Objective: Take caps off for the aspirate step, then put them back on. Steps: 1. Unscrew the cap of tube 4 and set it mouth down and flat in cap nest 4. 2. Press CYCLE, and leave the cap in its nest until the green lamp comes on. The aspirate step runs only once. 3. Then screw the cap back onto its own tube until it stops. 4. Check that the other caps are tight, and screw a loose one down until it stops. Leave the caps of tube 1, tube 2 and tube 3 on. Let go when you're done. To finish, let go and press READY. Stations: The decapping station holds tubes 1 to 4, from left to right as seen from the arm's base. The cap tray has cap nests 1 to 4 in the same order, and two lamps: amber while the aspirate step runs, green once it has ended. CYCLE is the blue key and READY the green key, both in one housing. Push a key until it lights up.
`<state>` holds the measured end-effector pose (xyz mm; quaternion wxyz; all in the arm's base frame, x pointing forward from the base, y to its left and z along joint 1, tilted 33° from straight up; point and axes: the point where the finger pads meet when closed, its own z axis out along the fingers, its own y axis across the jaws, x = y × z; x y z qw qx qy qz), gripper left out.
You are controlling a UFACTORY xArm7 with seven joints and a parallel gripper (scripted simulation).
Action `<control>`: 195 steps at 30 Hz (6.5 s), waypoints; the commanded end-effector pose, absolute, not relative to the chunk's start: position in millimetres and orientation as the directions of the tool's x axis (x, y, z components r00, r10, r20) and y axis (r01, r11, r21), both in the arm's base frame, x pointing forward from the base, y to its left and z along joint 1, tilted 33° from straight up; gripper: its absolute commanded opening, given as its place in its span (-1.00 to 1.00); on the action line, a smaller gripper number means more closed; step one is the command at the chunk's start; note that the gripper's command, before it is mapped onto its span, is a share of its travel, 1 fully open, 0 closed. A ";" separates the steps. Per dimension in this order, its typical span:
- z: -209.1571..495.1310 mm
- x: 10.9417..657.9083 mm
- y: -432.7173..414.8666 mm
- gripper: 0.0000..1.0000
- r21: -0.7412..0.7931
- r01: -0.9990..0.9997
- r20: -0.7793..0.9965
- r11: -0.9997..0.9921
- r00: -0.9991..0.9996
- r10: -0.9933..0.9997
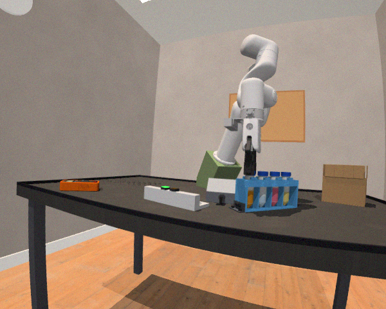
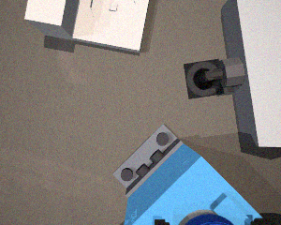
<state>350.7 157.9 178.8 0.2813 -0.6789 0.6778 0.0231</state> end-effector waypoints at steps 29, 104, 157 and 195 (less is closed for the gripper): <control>180.7 351.5 157.6 -0.08 -0.500 -0.208 0.212 -0.841 0.912 -0.351; 179.5 352.0 158.2 -1.00 -0.346 -0.933 -0.420 0.095 0.064 -0.905; 180.0 351.8 157.9 -0.08 -0.524 -0.321 0.146 -0.789 0.879 -0.454; 179.5 352.1 158.2 -1.00 -0.487 -0.827 -0.243 -0.281 0.438 -0.866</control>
